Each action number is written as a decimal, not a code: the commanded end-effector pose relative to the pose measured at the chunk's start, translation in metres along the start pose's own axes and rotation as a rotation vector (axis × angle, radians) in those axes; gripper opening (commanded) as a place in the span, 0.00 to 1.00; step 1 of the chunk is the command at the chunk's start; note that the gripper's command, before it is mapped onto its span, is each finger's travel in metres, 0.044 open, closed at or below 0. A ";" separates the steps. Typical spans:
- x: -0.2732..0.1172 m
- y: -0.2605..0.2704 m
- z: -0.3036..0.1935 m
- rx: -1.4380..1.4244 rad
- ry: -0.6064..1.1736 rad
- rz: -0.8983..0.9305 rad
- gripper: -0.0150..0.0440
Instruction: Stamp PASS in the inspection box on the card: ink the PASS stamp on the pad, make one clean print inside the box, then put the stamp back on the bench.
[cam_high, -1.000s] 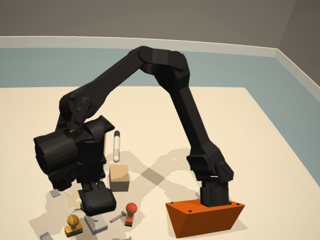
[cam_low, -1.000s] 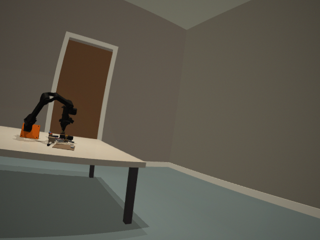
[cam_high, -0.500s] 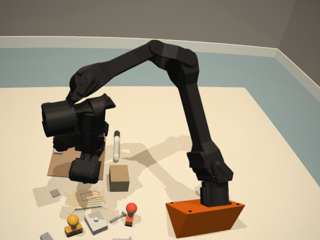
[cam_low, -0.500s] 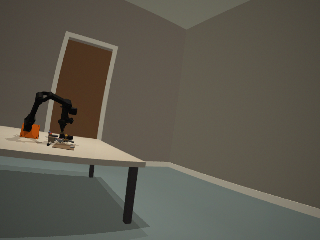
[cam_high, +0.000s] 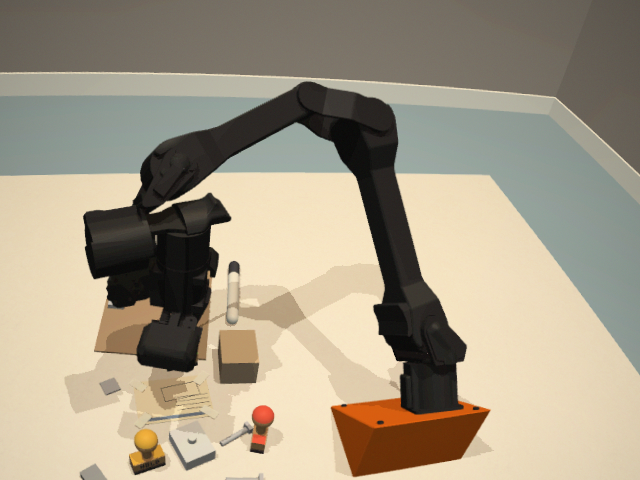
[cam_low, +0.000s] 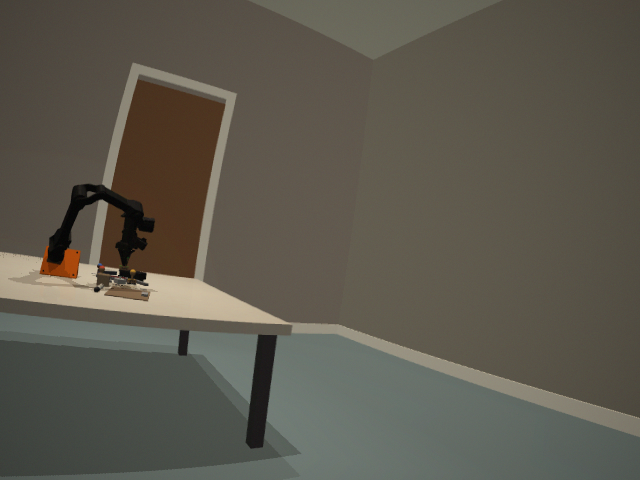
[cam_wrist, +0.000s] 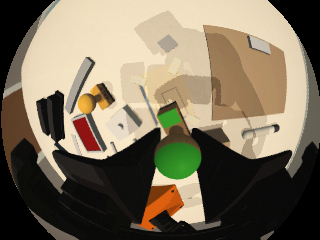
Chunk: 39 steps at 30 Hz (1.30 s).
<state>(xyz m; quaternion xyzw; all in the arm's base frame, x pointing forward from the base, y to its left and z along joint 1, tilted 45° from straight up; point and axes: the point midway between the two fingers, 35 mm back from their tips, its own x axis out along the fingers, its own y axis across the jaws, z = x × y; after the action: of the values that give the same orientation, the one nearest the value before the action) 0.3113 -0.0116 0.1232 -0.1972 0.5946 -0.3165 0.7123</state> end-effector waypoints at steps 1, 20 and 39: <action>0.003 -0.001 0.000 -0.004 -0.003 -0.003 0.25; 0.015 0.000 0.001 -0.004 -0.005 -0.003 0.25; 0.028 0.000 0.001 -0.005 -0.007 -0.003 0.25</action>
<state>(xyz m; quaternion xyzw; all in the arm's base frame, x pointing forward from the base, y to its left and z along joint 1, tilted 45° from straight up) 0.3149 -0.0293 0.1047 -0.1978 0.5931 -0.3159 0.7136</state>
